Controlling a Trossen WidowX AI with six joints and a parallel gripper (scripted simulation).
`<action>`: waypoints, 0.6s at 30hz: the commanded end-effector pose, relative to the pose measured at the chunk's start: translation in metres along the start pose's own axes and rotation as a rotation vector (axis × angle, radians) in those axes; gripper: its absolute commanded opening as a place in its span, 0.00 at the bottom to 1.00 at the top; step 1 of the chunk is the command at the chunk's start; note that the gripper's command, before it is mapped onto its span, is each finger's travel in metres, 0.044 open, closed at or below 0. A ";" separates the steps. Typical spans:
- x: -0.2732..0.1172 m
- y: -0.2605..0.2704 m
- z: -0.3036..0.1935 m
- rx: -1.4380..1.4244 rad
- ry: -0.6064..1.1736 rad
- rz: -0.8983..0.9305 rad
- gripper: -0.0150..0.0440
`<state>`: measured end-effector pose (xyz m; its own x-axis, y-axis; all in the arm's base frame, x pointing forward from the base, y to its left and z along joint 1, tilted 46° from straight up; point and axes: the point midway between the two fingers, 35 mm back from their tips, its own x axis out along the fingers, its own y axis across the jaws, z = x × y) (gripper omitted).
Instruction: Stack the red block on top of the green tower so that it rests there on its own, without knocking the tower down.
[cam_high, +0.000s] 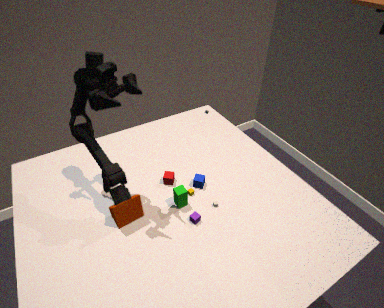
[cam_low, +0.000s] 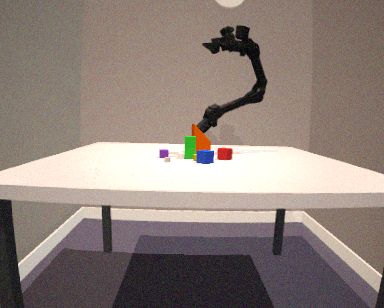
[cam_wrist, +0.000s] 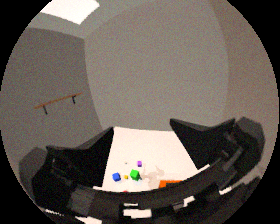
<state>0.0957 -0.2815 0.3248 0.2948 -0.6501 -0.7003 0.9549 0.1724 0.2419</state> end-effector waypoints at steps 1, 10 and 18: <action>0.018 0.017 -0.016 -0.045 0.084 0.053 1.00; 0.064 0.084 -0.093 -0.151 0.423 0.249 1.00; 0.077 0.128 -0.181 -0.248 0.753 0.369 1.00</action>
<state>0.2342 -0.2010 0.2008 0.4741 0.0004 -0.8805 0.7745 0.4754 0.4173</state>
